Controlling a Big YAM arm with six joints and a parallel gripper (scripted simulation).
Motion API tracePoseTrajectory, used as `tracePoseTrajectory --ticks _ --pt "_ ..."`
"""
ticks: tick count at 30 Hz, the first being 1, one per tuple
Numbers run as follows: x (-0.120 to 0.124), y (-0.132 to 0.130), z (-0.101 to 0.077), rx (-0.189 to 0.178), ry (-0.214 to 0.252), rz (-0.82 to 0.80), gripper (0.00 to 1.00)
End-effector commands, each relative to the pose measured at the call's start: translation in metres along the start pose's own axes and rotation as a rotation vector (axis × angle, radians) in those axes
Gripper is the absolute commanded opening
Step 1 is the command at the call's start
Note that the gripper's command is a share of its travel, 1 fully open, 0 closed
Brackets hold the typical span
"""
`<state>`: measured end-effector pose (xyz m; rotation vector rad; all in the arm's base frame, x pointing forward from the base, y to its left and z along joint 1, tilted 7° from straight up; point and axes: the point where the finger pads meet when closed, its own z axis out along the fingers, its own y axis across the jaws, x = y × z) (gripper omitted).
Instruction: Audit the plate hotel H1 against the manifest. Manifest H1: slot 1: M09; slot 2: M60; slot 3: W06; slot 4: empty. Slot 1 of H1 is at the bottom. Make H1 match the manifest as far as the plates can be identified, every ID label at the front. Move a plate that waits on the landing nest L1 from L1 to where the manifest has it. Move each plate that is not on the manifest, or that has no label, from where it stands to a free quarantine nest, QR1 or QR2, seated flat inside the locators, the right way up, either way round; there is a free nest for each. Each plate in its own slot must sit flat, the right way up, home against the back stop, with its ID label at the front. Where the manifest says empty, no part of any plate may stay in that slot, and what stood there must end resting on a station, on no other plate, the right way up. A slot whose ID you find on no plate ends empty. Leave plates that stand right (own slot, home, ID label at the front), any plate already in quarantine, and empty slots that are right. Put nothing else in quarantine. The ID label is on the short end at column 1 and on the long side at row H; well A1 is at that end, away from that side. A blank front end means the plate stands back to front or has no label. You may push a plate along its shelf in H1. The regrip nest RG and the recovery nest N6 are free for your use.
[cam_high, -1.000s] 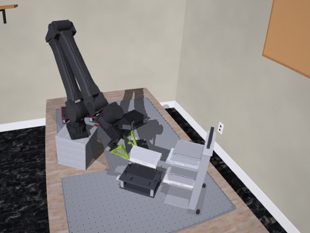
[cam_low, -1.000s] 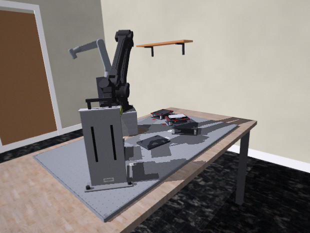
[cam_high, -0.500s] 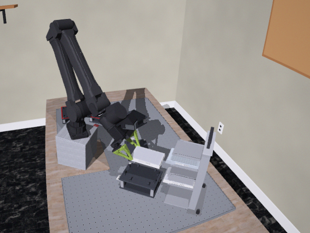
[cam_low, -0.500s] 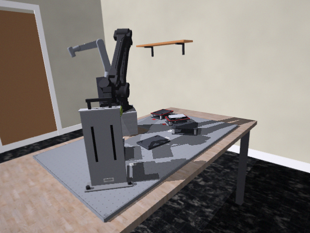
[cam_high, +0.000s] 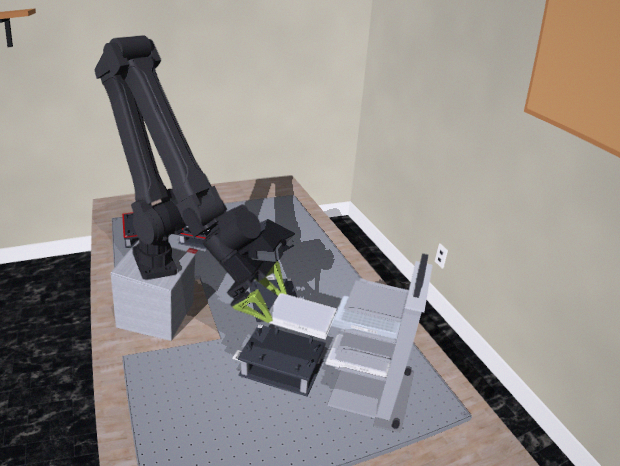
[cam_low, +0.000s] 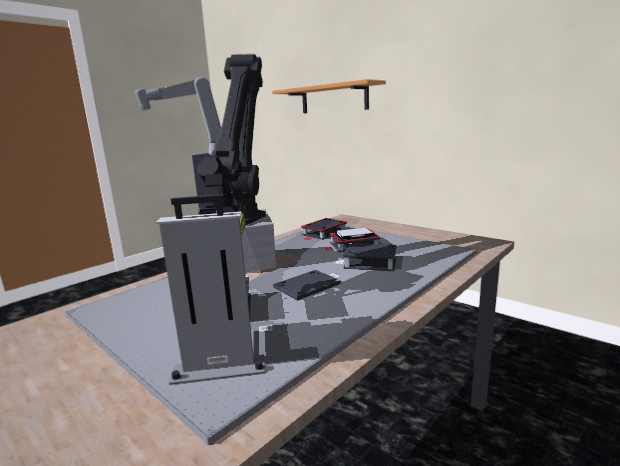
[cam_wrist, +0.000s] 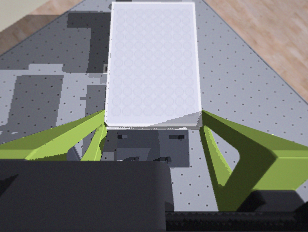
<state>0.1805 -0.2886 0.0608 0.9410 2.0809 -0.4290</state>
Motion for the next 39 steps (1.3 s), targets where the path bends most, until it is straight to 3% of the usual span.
tracePoseTrajectory --ticks 1,5,6,8,22,23,25,39 --pt "-0.033 -0.002 0.006 0.004 -0.064 -0.012 0.86" --pt "-0.038 -0.003 0.008 0.005 -0.071 -0.013 0.86" --pt "-0.026 -0.002 0.008 0.005 -0.052 -0.011 0.86" --pt "-0.04 -0.003 0.01 0.004 -0.071 -0.013 0.86" --pt "-0.047 -0.002 0.019 0.004 -0.07 -0.013 0.86" --pt "-0.037 -0.003 0.019 0.005 -0.054 -0.01 0.86" --pt "-0.049 -0.002 0.022 0.003 -0.07 -0.013 0.86" --pt "-0.057 -0.002 0.031 0.003 -0.07 -0.012 0.86"
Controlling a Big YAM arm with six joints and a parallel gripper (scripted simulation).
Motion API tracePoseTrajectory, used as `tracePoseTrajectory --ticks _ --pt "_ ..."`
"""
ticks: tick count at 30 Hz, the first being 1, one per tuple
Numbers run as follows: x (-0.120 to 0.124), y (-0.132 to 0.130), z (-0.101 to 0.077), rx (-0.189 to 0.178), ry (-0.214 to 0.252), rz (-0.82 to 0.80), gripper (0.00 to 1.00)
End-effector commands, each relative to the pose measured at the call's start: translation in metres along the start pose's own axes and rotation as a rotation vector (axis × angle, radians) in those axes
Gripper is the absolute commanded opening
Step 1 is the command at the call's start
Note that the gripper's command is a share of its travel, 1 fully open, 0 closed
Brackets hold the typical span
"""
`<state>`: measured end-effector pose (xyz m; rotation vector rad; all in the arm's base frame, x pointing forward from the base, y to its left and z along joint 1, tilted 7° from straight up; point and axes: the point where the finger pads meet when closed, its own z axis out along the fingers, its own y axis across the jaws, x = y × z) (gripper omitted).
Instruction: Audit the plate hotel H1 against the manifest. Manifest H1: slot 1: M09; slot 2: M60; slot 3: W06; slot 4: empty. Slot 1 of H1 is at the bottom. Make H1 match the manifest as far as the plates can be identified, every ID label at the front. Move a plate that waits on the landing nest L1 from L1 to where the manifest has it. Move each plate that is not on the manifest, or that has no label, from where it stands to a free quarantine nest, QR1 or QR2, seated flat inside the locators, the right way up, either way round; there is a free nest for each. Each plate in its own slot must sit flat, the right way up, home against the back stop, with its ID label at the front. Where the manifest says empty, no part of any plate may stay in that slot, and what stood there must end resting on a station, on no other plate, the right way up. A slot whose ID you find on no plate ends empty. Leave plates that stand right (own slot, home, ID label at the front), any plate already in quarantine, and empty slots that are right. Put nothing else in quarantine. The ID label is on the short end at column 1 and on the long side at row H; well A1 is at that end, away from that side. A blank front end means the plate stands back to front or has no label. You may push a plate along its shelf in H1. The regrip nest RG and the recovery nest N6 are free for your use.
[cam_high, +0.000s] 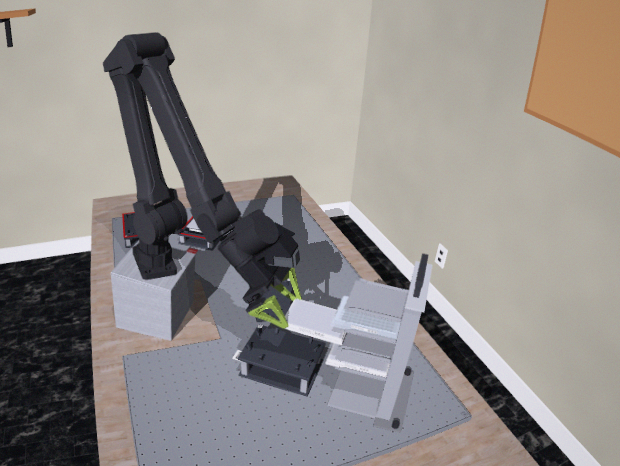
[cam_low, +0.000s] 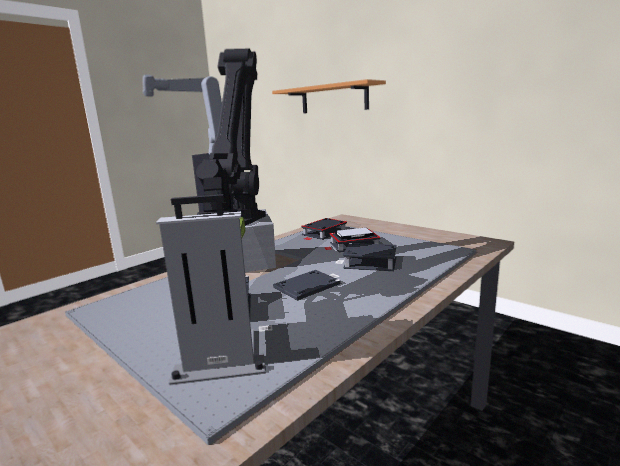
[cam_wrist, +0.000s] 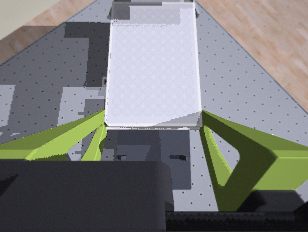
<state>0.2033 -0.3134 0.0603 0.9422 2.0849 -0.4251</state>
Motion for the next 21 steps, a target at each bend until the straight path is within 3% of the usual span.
tracePoseTrajectory --ticks 1,3,8,9,21 --pt "-0.026 -0.003 0.004 0.007 -0.058 -0.009 0.86" --pt "-0.038 -0.002 0.007 0.005 -0.074 -0.012 0.86" --pt "-0.041 -0.002 0.01 0.004 -0.074 -0.012 0.86" --pt "-0.028 -0.003 0.006 0.008 -0.05 -0.009 0.86" --pt "-0.027 -0.003 0.006 0.008 -0.05 -0.009 0.86"
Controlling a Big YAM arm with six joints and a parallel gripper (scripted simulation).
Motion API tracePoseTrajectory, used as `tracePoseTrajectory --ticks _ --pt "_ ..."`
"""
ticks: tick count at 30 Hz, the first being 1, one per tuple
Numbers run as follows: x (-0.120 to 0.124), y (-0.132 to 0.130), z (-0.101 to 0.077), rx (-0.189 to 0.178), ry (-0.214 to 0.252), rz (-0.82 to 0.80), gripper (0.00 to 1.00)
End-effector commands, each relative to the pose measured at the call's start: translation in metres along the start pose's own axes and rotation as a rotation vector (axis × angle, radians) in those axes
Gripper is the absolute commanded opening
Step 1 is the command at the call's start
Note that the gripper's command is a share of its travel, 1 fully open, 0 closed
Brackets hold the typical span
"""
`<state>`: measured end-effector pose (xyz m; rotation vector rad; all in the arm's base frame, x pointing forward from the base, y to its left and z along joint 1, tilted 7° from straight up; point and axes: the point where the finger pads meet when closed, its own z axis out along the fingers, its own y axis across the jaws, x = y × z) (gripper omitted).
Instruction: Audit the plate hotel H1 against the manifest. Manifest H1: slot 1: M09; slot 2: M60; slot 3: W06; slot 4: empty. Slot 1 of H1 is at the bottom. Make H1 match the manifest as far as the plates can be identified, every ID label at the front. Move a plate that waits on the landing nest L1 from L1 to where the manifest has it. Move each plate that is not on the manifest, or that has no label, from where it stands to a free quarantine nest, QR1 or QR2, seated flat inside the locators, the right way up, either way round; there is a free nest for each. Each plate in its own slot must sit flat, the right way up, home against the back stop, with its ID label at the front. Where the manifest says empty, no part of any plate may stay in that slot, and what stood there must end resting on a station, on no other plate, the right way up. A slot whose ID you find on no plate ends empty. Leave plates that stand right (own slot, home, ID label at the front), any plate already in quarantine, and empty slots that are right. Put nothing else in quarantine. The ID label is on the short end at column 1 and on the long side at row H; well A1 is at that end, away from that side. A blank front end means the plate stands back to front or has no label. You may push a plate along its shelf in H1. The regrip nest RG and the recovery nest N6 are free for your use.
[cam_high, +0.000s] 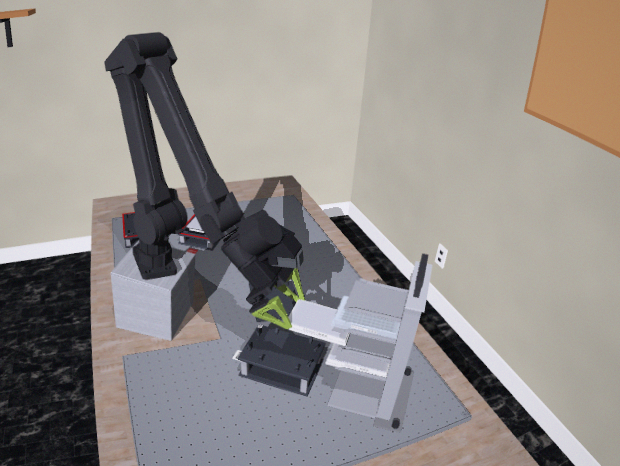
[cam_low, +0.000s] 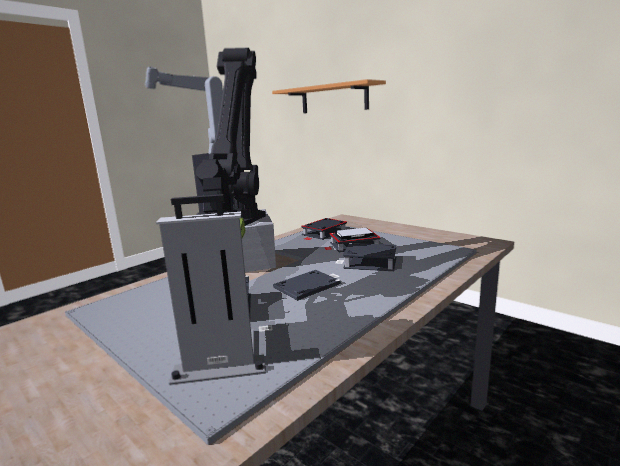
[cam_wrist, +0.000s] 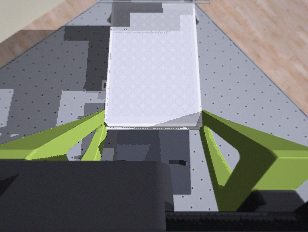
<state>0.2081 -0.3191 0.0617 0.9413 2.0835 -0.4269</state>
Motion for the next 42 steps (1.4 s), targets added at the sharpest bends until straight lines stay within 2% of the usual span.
tracePoseTrajectory --ticks 1,8,11,13,14,17,23,28,30,31,34,40,42 --pt "-0.022 -0.003 0.002 0.007 -0.048 -0.009 0.86" --pt "-0.021 -0.003 0.002 0.007 -0.048 -0.009 0.86" --pt "-0.036 -0.001 0.008 0.003 -0.072 -0.012 0.86" --pt "-0.036 -0.001 0.008 0.003 -0.072 -0.012 0.86" --pt "-0.023 -0.001 0.007 0.004 -0.051 -0.009 0.86" --pt "-0.037 -0.001 0.01 0.003 -0.072 -0.012 0.86" --pt "-0.033 -0.001 0.013 0.002 -0.062 -0.01 0.86" --pt "-0.041 -0.003 0.016 0.006 -0.072 -0.01 0.86" --pt "-0.041 -0.003 0.016 0.006 -0.072 -0.01 0.86" --pt "-0.025 0.0 0.015 0.001 -0.046 -0.007 0.86" --pt "-0.042 -0.001 0.019 0.002 -0.072 -0.012 0.86" --pt "-0.038 0.0 0.022 0.001 -0.062 -0.01 0.86" --pt "-0.044 -0.001 0.023 0.003 -0.07 -0.011 0.86"
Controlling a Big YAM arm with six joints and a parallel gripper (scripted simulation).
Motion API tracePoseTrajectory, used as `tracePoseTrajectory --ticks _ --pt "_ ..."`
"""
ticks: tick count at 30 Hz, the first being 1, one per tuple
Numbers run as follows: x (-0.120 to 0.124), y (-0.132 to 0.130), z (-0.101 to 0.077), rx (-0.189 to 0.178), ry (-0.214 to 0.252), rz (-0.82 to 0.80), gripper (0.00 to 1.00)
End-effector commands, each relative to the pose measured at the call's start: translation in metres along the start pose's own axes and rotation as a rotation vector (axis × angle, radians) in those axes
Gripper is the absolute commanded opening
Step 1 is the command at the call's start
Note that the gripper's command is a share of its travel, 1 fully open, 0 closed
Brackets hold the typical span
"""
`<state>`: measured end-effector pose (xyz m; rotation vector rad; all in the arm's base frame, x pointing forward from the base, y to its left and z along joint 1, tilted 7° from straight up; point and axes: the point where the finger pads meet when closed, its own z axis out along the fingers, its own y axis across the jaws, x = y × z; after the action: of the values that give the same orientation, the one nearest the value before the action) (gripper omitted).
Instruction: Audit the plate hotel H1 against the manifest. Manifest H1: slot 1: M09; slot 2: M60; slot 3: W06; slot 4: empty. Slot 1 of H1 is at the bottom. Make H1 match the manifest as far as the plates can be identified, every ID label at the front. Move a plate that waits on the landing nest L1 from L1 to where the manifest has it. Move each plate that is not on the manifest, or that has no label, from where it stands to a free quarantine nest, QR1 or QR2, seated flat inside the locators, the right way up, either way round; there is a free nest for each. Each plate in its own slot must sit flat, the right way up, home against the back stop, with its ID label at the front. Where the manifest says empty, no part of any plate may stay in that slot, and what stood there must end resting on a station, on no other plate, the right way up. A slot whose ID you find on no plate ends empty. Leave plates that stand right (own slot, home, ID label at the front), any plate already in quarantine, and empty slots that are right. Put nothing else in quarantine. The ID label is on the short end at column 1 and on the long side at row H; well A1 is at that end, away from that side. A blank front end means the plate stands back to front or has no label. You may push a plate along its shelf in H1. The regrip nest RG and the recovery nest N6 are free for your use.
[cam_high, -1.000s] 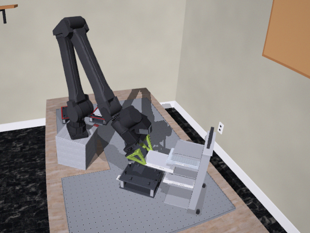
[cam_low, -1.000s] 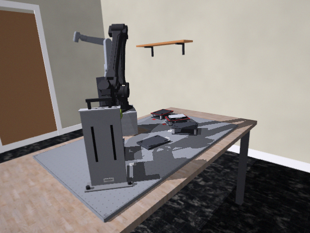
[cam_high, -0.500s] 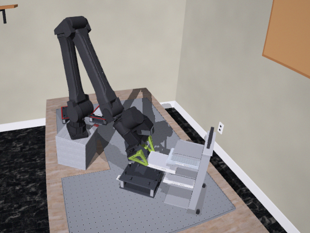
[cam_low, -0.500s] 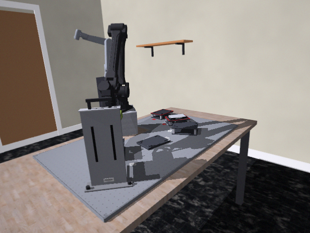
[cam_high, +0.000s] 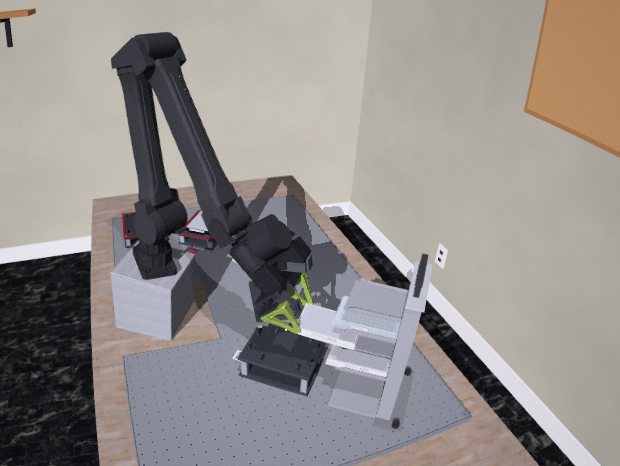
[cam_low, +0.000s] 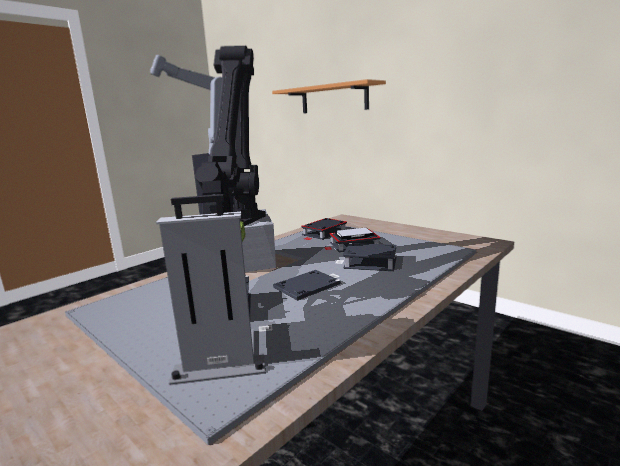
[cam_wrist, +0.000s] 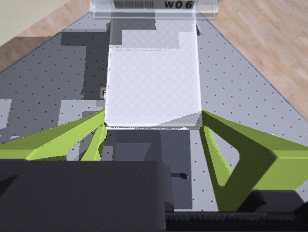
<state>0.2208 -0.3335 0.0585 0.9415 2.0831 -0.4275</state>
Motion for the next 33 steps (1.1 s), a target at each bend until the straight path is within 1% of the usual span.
tracePoseTrajectory --ticks 1,5,6,9,13,15,17,22,23,26,33 --pt "-0.035 -0.002 0.007 0.004 -0.071 -0.01 0.86" --pt "-0.036 -0.002 0.008 0.004 -0.071 -0.01 0.86" --pt "-0.019 0.002 0.007 -0.002 -0.043 -0.008 0.86" --pt "-0.037 -0.001 0.011 0.002 -0.071 -0.011 0.86" --pt "-0.039 -0.001 0.013 0.002 -0.071 -0.011 0.86" --pt "-0.034 0.0 0.014 0.0 -0.063 -0.01 0.86" --pt "-0.039 -0.001 0.015 0.003 -0.069 -0.01 0.86" --pt "-0.041 -0.001 0.017 0.002 -0.07 -0.011 0.86" --pt "-0.023 0.001 0.016 0.0 -0.042 -0.006 0.86" --pt "-0.042 0.0 0.019 0.001 -0.07 -0.011 0.86" --pt "-0.041 0.0 0.023 0.0 -0.064 -0.01 0.86"
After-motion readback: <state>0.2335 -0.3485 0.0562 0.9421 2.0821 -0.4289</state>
